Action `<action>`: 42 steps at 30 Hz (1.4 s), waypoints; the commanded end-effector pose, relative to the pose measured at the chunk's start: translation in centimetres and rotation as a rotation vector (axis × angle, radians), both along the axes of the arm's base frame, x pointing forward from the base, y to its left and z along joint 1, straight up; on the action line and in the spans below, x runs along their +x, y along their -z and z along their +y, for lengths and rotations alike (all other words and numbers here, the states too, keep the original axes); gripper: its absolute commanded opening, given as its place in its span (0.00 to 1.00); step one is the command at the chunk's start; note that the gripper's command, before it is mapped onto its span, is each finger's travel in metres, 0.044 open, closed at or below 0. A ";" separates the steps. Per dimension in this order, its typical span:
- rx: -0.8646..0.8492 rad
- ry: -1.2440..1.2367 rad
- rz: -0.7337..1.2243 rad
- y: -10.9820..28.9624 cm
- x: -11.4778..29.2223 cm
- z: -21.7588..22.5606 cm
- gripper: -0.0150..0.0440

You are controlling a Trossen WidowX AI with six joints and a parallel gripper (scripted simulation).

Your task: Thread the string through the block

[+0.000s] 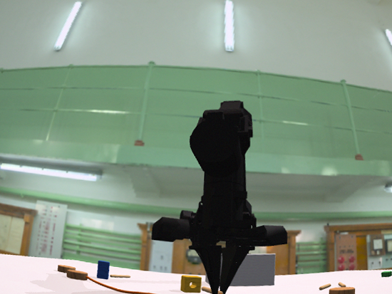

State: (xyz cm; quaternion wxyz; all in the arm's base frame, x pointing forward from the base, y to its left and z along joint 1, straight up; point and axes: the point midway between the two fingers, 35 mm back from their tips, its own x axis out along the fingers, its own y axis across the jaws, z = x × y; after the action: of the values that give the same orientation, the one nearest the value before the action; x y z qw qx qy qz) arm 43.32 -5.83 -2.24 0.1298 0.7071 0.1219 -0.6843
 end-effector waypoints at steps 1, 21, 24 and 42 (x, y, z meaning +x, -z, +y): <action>-0.004 -0.003 -0.002 -0.1 -0.6 -0.3 0.25; -0.004 -0.003 0.000 0.0 -3.0 -1.2 0.25; -0.004 -0.003 0.000 0.0 -3.3 -1.3 0.25; -0.005 -0.003 0.001 0.2 -5.6 -1.9 0.25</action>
State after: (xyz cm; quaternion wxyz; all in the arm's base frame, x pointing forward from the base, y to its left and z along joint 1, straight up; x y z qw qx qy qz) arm 38.32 -7.57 -2.52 0.1301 0.7060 0.1215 -0.6855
